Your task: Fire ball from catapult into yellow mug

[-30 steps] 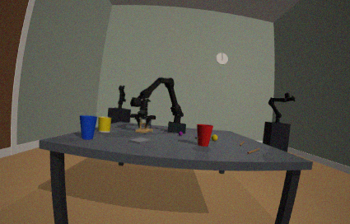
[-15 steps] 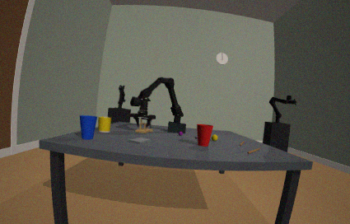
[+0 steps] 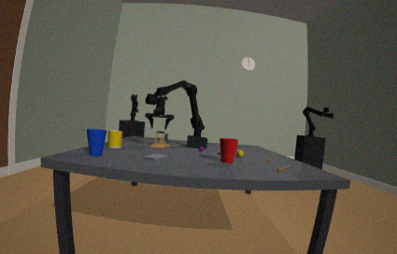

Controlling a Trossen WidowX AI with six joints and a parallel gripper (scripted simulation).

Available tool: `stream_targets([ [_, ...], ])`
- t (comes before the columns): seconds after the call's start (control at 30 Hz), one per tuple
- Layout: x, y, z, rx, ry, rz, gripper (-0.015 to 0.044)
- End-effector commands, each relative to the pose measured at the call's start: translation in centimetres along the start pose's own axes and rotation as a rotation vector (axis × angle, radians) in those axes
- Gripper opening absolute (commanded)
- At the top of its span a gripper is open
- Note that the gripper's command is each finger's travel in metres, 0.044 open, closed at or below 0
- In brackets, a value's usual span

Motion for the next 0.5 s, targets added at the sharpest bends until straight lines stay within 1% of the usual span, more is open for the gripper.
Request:
stream_targets([
  [0.0, 0.2, 0.4, 0.1, 0.006, -0.003, -0.006, 0.0440],
  [0.13, 0.2, 0.4, -4.1, 0.006, -0.003, -0.006, 0.0440],
  [0.47, 0.2, 0.4, -5.0, 0.006, -0.003, -0.006, 0.0440],
])
Point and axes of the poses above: the point midway between the two fingers, 35 mm back from their tips, its own z axis back along the fingers, its own x axis across the jaws, y = z × x, the point moved 2 cm from there along z, back along the fingers, and after that the axes turned 14 degrees about -z, right-handed, at the moved point
